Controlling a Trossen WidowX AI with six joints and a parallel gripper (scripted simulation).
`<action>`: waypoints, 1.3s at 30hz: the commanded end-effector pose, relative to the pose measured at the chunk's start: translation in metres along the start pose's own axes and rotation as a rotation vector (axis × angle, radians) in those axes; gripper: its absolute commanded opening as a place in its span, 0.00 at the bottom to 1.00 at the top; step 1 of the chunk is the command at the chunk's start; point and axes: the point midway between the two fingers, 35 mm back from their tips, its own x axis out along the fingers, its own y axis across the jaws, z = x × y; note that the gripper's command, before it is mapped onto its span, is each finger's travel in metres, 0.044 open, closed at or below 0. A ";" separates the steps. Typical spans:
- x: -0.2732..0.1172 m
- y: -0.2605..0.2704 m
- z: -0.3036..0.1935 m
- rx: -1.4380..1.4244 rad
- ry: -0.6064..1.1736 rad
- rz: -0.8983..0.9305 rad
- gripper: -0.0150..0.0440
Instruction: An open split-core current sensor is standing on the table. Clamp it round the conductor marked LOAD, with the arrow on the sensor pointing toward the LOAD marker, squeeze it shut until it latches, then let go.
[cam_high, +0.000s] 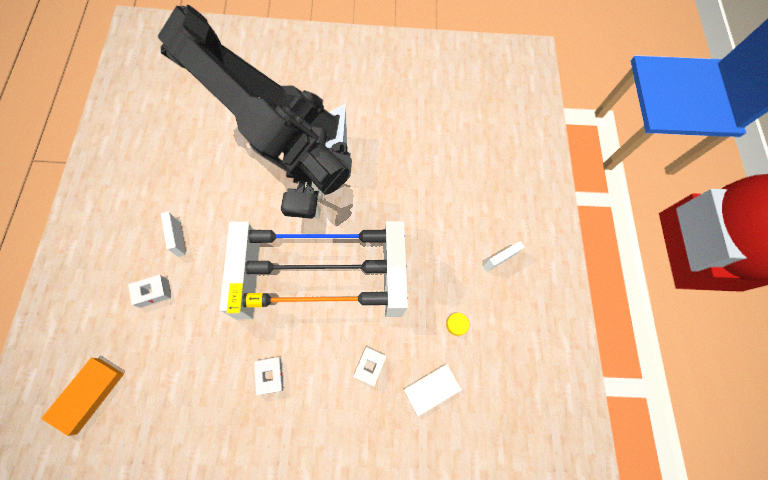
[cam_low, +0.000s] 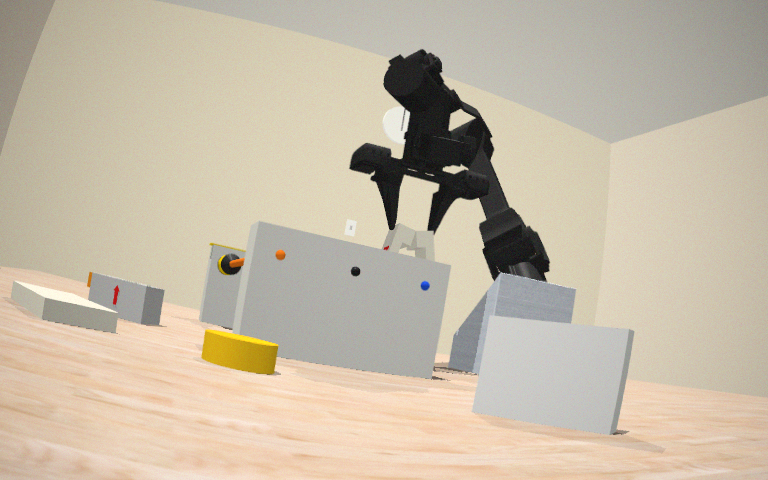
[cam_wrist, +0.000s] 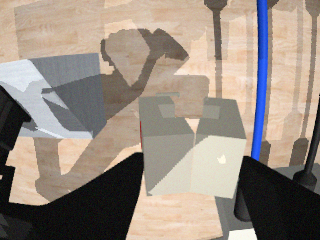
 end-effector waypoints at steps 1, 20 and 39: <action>-0.008 0.000 -0.001 0.013 -0.001 0.002 0.25; -0.021 -0.049 0.008 0.685 -0.008 0.003 0.25; -0.026 -0.104 0.015 1.427 -0.012 0.005 0.25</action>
